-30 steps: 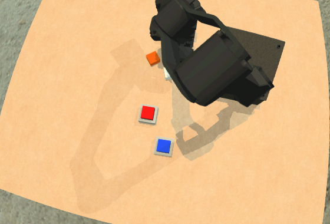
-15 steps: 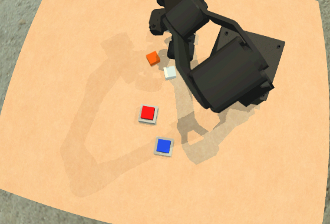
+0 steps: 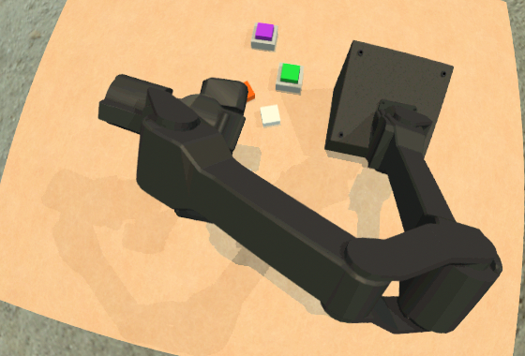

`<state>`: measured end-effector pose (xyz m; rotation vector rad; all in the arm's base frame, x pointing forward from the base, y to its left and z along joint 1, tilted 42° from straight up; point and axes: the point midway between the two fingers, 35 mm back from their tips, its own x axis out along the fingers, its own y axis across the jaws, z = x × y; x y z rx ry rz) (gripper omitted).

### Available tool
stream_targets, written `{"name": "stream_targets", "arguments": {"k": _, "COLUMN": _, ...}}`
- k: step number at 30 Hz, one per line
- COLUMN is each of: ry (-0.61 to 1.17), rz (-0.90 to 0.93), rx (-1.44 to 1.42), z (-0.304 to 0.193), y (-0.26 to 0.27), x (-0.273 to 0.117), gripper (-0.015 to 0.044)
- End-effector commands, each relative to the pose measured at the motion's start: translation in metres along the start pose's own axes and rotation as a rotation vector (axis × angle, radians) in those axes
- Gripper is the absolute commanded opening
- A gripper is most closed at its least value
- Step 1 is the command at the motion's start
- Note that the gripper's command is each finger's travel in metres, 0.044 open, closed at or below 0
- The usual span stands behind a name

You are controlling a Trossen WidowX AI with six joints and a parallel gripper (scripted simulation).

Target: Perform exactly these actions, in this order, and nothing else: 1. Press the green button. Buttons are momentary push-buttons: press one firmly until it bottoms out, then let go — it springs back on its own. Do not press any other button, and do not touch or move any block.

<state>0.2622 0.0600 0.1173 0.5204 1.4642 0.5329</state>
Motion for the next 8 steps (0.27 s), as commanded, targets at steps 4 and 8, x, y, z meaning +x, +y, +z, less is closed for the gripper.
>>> {"name": "stream_targets", "arguments": {"k": 4, "ry": 0.004, "rz": 0.052, "rx": -0.006, "z": -0.024, "y": 0.084, "x": -0.019, "gripper": 0.04}}
{"name": "stream_targets", "arguments": {"k": 8, "ry": 0.004, "rz": 0.052, "rx": -0.006, "z": -0.024, "y": 0.084, "x": -0.019, "gripper": 0.04}}
